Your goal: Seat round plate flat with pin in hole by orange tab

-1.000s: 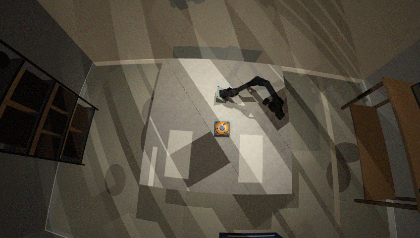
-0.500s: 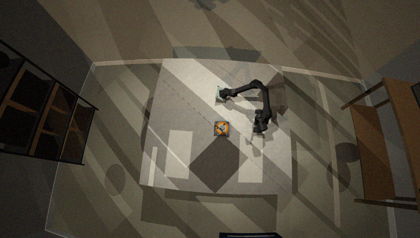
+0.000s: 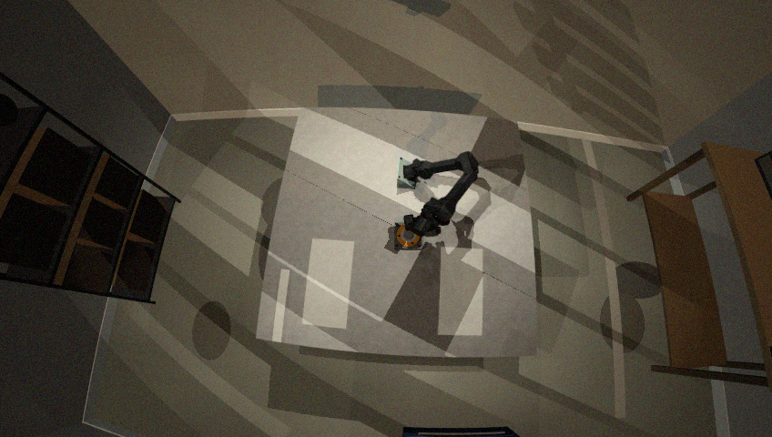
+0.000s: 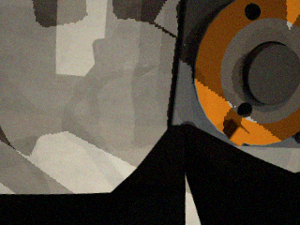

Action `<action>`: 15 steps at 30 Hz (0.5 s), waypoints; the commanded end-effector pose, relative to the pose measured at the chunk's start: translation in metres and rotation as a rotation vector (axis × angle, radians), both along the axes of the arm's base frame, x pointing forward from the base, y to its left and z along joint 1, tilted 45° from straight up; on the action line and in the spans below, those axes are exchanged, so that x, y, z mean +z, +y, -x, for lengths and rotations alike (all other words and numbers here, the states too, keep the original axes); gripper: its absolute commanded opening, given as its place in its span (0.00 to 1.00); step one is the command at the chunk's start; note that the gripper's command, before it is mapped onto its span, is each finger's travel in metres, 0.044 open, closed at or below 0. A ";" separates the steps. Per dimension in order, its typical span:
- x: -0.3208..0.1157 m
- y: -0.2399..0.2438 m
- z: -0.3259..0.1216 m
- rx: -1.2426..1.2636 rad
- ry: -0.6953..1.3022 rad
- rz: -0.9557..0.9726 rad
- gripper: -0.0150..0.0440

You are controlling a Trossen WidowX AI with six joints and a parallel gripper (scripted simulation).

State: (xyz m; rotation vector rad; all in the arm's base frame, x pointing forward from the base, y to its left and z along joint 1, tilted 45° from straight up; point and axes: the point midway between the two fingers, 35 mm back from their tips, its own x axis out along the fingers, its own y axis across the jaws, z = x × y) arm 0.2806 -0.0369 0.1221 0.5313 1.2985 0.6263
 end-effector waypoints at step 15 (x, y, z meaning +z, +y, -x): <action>-0.044 0.004 0.008 -0.139 0.154 -0.030 0.25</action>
